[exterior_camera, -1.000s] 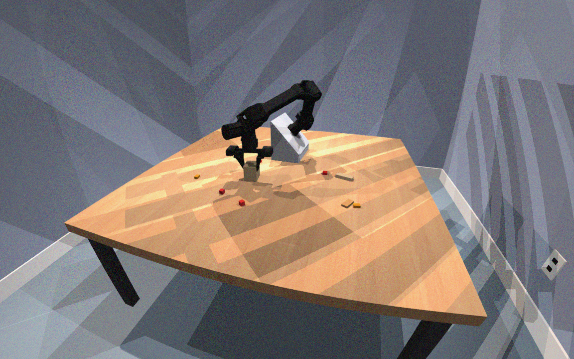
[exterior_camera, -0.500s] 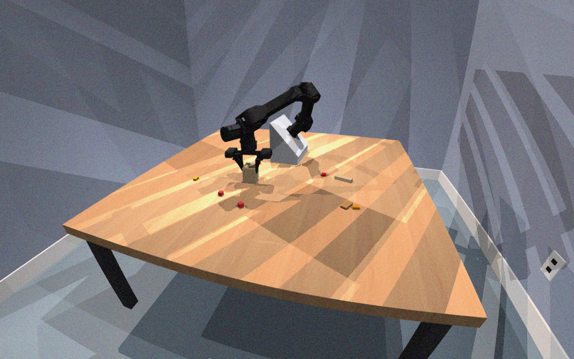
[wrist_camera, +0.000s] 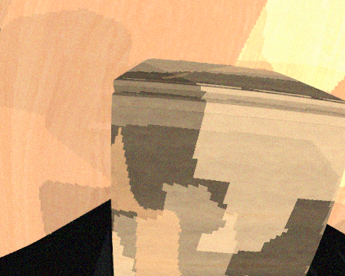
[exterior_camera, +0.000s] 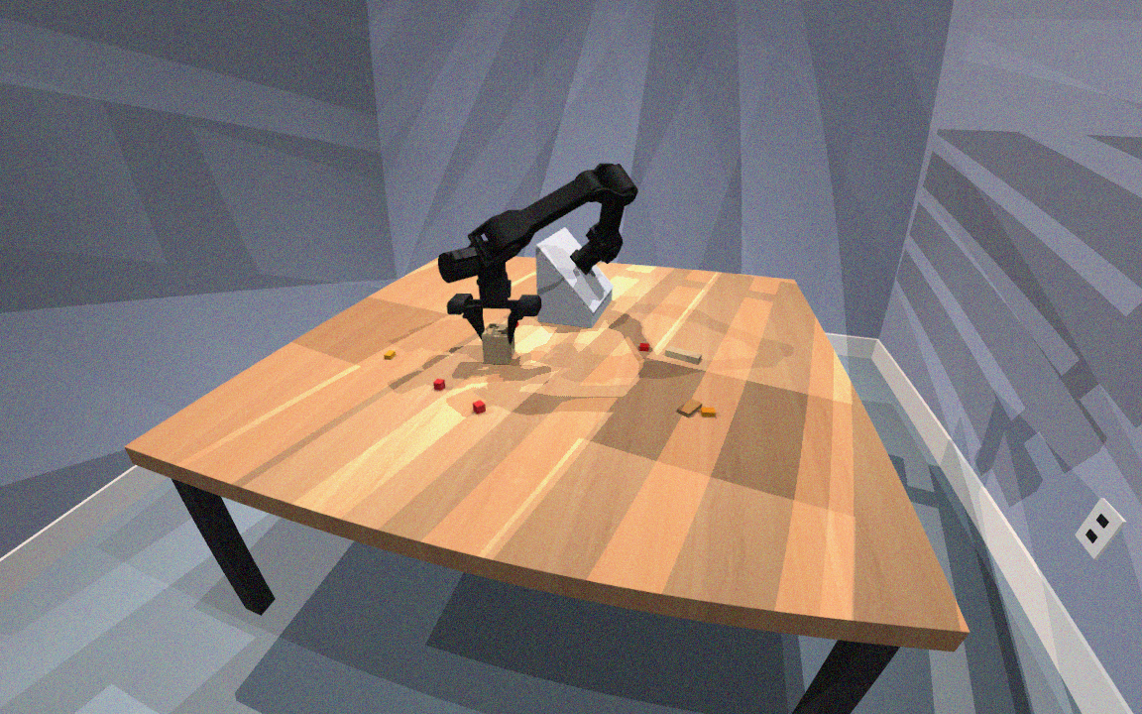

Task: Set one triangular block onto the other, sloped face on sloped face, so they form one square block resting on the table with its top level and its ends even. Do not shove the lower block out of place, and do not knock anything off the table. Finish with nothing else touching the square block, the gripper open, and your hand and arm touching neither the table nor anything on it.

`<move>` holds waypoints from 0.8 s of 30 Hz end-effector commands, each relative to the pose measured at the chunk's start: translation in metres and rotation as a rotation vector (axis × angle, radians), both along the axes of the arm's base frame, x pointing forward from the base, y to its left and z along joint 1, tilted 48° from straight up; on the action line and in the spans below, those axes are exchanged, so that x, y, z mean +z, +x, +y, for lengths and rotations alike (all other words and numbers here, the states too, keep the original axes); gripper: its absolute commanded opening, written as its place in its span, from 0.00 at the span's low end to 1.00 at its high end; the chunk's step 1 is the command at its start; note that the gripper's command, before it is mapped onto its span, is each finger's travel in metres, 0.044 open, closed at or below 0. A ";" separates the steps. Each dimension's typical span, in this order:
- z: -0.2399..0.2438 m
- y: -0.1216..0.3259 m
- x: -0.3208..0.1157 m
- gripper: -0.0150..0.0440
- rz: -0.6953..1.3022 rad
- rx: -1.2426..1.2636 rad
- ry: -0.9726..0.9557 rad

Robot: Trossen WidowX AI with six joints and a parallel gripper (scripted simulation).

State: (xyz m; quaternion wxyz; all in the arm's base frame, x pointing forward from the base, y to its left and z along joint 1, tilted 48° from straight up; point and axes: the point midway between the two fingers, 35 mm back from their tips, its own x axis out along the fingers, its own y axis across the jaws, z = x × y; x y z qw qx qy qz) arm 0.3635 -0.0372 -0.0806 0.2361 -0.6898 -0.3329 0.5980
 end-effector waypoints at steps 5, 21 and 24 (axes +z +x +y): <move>0.001 0.000 -0.002 0.25 0.002 -0.004 0.004; 0.001 0.000 -0.001 0.43 0.000 -0.001 0.001; 0.001 0.000 -0.001 0.57 0.000 -0.001 0.001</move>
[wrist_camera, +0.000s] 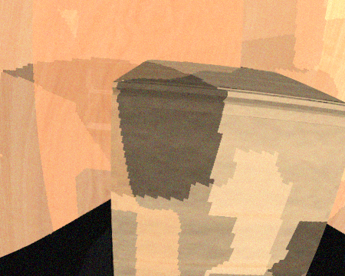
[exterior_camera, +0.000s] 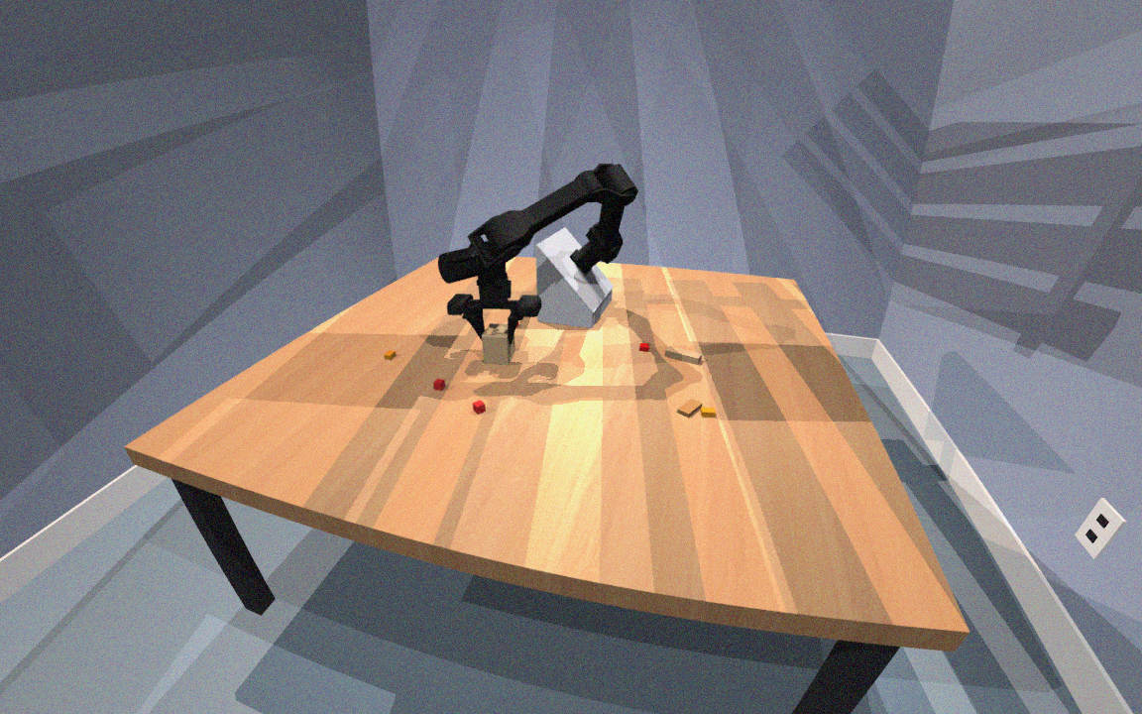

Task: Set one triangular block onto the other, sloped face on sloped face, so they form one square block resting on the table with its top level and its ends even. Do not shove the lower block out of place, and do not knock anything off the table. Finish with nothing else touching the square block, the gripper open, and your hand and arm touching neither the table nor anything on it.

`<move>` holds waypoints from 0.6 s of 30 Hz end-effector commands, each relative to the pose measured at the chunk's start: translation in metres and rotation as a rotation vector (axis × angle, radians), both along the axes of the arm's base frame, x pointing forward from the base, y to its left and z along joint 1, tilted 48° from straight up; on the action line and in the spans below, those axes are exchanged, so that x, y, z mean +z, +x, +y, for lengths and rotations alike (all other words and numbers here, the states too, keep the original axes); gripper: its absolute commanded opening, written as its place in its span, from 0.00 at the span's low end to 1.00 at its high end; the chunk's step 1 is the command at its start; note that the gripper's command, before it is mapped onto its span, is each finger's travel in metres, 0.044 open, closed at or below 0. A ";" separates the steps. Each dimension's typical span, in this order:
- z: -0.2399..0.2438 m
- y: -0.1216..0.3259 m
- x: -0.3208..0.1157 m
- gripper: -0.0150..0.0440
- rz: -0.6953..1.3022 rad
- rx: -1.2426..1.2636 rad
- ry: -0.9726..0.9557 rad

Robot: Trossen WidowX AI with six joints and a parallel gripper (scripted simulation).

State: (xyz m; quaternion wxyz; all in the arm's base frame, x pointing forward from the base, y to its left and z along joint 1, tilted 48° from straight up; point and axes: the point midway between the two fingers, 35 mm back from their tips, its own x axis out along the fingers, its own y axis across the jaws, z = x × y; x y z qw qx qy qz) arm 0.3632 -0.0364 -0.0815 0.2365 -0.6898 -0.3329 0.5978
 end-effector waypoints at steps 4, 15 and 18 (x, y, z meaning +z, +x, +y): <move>0.000 0.000 0.000 0.74 0.000 0.000 0.000; 0.000 0.000 0.000 1.00 0.000 0.000 0.000; 0.000 0.000 0.000 1.00 0.000 0.000 0.000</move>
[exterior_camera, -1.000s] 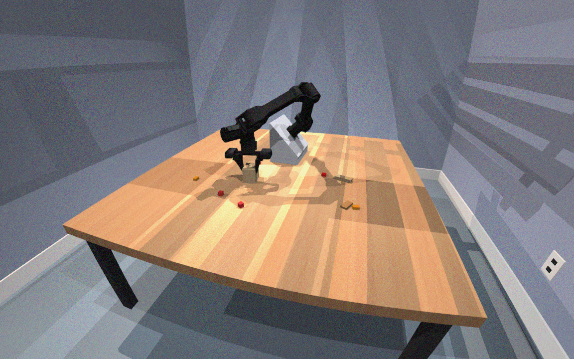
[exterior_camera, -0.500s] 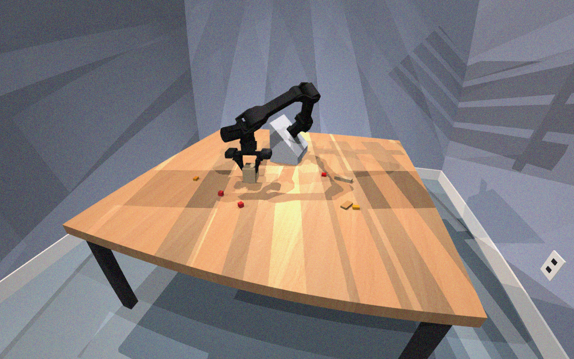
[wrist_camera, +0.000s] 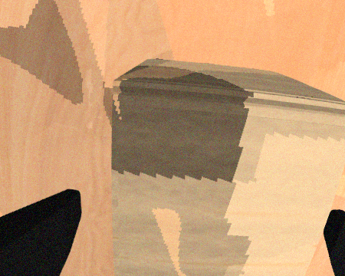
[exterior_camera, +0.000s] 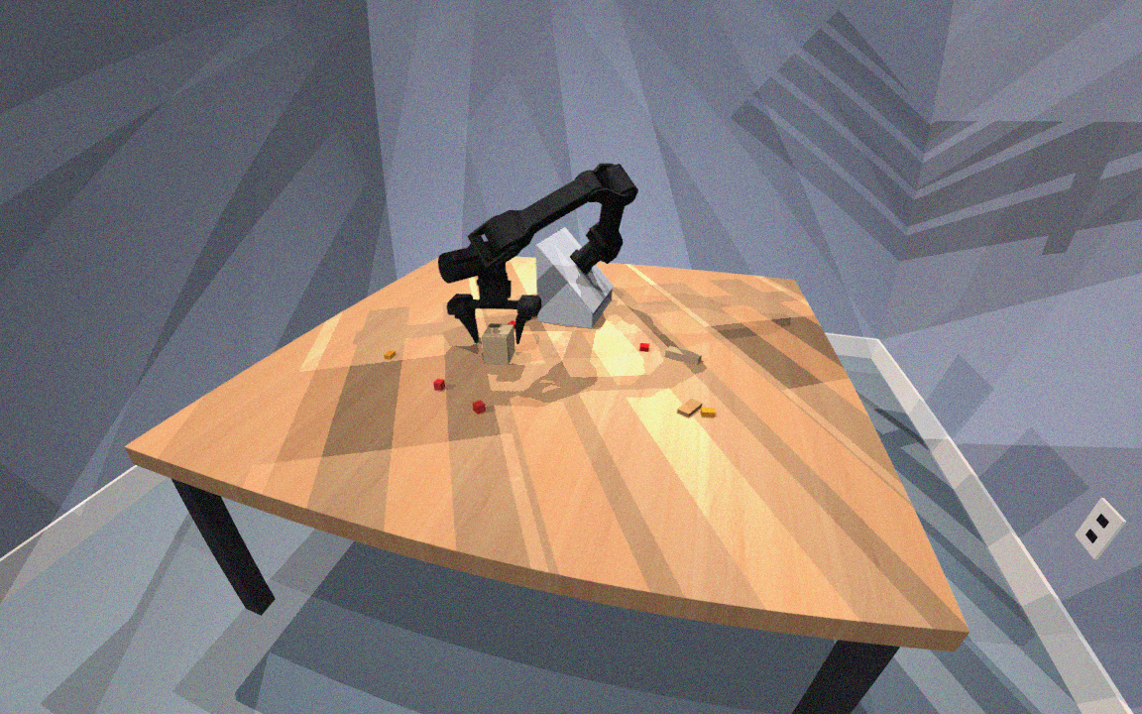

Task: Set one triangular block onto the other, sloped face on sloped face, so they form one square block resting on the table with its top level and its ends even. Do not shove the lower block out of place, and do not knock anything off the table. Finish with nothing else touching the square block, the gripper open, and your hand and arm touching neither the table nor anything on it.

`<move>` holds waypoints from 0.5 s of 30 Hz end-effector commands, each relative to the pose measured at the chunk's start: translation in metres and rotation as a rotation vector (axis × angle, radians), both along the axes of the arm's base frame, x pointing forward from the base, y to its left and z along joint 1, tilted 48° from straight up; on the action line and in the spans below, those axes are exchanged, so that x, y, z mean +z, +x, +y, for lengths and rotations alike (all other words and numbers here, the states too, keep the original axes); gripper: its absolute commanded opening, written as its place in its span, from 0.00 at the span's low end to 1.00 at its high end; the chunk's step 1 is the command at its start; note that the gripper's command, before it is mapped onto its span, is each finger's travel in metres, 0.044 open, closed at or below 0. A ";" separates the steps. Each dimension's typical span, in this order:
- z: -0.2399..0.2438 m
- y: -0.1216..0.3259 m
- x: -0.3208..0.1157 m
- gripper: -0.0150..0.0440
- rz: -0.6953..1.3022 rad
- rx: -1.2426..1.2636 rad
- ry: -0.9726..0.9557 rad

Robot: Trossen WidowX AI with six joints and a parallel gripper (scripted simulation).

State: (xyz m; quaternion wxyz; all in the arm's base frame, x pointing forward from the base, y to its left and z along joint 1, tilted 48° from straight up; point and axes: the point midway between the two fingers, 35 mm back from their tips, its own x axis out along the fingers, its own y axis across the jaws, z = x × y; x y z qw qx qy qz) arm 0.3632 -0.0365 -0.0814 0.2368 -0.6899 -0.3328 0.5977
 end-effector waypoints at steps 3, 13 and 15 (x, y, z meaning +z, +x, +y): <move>-0.017 0.002 0.013 1.00 0.000 -0.001 -0.004; -0.083 -0.007 0.073 1.00 0.001 0.000 -0.006; -0.083 -0.007 0.073 1.00 0.001 0.000 -0.006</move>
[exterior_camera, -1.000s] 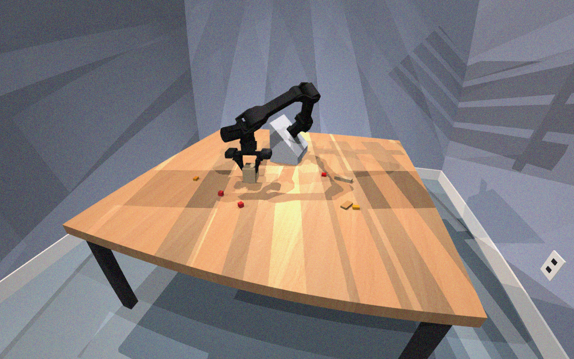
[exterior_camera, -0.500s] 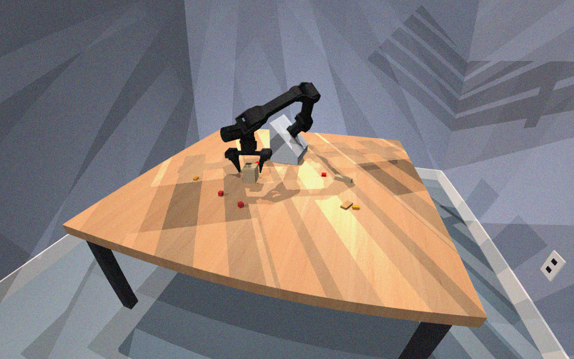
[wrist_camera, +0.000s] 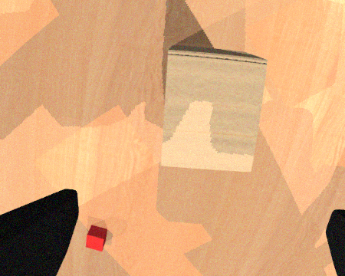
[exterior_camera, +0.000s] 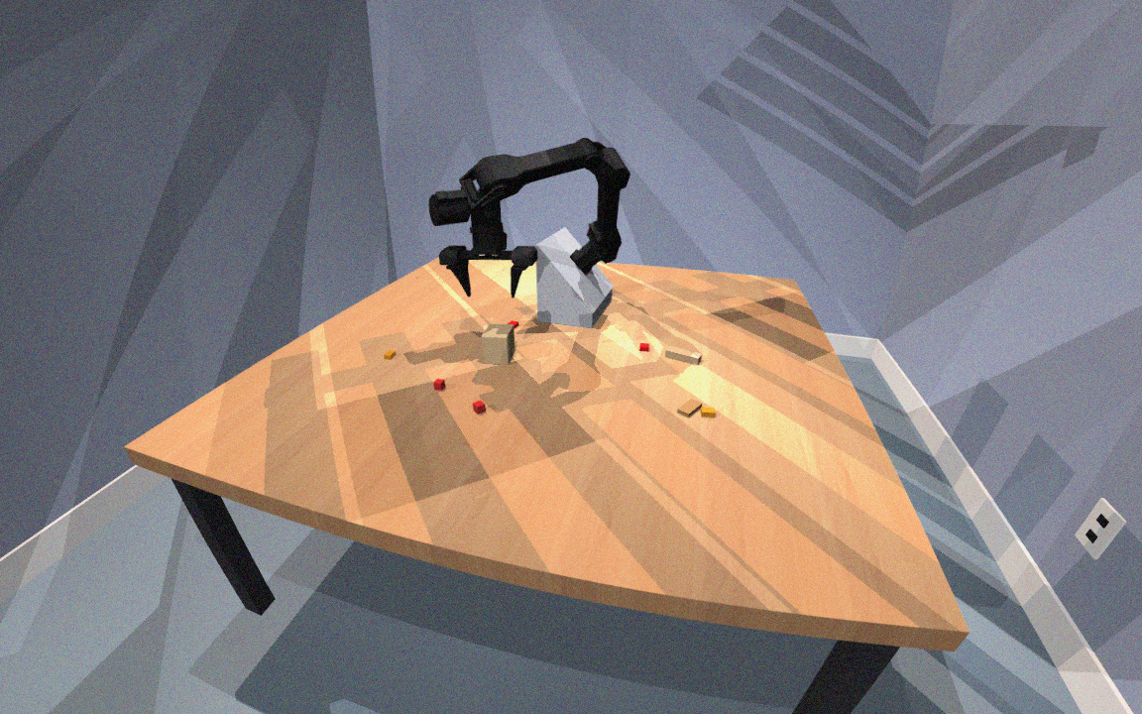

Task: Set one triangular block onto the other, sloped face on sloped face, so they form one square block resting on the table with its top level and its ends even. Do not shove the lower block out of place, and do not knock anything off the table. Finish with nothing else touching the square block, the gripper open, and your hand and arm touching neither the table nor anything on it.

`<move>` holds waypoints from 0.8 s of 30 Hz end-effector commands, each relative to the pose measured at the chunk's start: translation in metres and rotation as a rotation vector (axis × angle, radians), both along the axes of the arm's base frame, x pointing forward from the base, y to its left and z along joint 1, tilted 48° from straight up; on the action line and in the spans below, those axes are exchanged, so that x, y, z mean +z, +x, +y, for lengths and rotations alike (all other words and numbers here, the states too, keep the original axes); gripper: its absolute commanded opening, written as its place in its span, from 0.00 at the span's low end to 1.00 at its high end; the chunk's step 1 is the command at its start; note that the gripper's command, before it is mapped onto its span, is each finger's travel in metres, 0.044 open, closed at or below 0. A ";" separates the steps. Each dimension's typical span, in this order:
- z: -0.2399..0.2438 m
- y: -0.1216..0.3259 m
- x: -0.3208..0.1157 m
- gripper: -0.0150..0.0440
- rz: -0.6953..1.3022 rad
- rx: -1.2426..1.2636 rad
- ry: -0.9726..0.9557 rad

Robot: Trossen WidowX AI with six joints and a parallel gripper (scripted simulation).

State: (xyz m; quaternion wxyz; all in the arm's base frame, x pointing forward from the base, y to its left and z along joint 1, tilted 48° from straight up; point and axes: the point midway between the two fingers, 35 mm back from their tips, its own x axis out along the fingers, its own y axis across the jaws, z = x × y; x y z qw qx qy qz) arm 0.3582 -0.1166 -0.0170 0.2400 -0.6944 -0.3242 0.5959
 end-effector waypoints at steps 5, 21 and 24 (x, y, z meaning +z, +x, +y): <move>-0.002 -0.001 0.002 1.00 -0.001 -0.001 0.000; -0.002 -0.001 0.002 1.00 -0.001 -0.001 0.000; -0.002 -0.001 0.002 1.00 -0.001 -0.001 0.000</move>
